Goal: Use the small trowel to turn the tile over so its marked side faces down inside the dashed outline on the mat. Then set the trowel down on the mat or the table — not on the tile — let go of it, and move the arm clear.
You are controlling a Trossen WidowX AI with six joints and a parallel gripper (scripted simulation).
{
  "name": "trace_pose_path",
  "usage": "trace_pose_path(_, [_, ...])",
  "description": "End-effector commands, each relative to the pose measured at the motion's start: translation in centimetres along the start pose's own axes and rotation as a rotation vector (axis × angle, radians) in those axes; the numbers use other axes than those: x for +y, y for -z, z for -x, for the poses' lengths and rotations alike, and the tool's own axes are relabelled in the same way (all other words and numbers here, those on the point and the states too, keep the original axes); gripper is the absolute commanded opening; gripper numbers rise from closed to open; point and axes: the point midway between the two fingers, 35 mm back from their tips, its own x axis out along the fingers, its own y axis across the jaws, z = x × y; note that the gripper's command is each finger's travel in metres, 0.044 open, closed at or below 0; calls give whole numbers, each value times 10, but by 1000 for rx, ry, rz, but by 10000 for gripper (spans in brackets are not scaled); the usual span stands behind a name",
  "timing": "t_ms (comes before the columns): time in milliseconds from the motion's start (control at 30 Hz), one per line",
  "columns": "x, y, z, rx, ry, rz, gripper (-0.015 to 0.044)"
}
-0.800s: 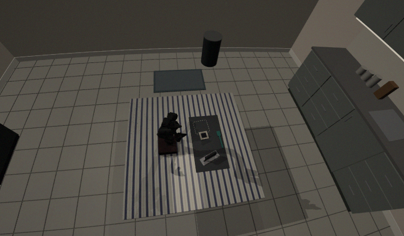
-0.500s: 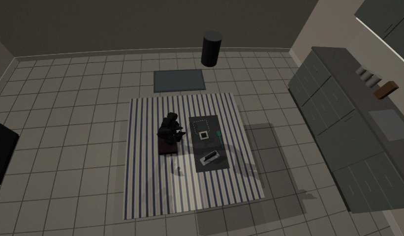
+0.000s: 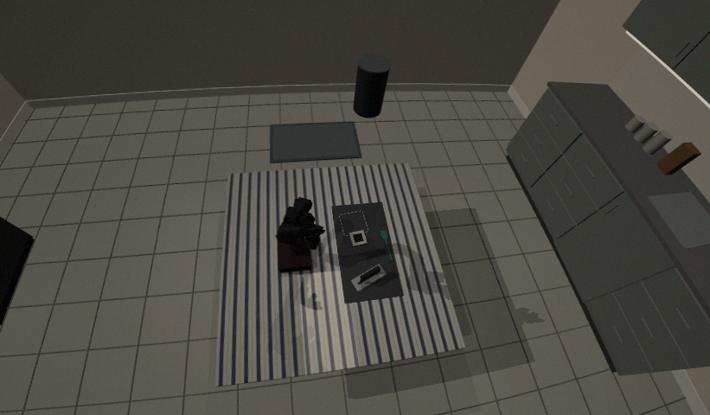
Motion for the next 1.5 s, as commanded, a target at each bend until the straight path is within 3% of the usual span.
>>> trace_pose_path(0, [0,0,0,0,0,0,0])
trace_pose_path(433, [0,0,0,0,0,0,0])
trace_pose_path(567, [0,0,0,0,0,0,100])
trace_pose_path(1267, [0,0,0,0,0,0,100])
trace_pose_path(1400, [0,0,0,0,0,0,0])
trace_pose_path(1467, [0,0,0,0,0,0,0])
